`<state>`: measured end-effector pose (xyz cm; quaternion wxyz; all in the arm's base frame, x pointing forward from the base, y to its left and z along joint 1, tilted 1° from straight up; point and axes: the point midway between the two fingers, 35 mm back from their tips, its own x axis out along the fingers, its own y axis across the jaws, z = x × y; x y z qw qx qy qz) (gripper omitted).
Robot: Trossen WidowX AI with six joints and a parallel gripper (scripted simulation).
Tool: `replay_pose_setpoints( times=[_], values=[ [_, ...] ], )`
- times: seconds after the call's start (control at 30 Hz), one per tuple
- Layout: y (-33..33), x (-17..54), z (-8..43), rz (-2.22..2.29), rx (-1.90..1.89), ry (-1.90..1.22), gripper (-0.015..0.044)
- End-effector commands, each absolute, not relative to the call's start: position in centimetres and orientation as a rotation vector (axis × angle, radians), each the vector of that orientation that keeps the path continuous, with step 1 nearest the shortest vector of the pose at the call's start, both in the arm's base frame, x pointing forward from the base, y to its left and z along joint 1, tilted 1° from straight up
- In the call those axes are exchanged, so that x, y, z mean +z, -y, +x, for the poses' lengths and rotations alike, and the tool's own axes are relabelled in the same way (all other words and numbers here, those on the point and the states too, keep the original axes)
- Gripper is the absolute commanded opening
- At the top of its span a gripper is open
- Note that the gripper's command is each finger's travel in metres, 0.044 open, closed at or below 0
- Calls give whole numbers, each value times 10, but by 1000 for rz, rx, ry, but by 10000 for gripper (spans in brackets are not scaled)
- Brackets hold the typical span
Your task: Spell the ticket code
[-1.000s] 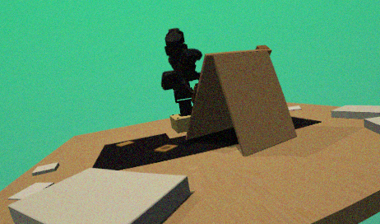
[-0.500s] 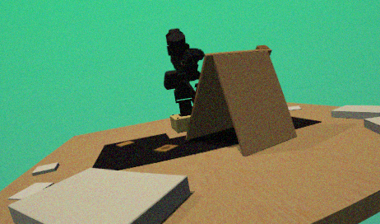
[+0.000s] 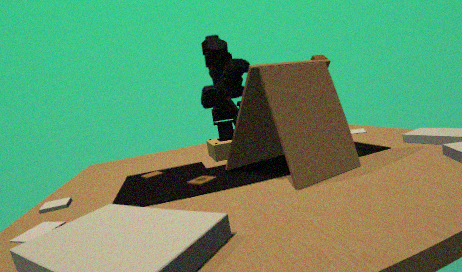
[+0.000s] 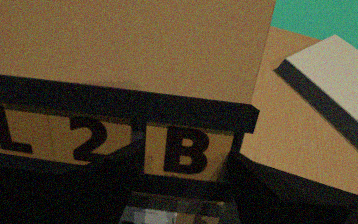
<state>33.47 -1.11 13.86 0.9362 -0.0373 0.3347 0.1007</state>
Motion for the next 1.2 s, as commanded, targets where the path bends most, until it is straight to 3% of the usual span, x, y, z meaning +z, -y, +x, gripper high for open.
replay_pose_setpoints(
  times=[0.0,0.2,1.17],
  values=[
    [11,139,335,-76,206,-684,157],
    [12,142,330,-74,202,-684,295],
    [16,155,314,-75,202,-685,295]
  ],
)
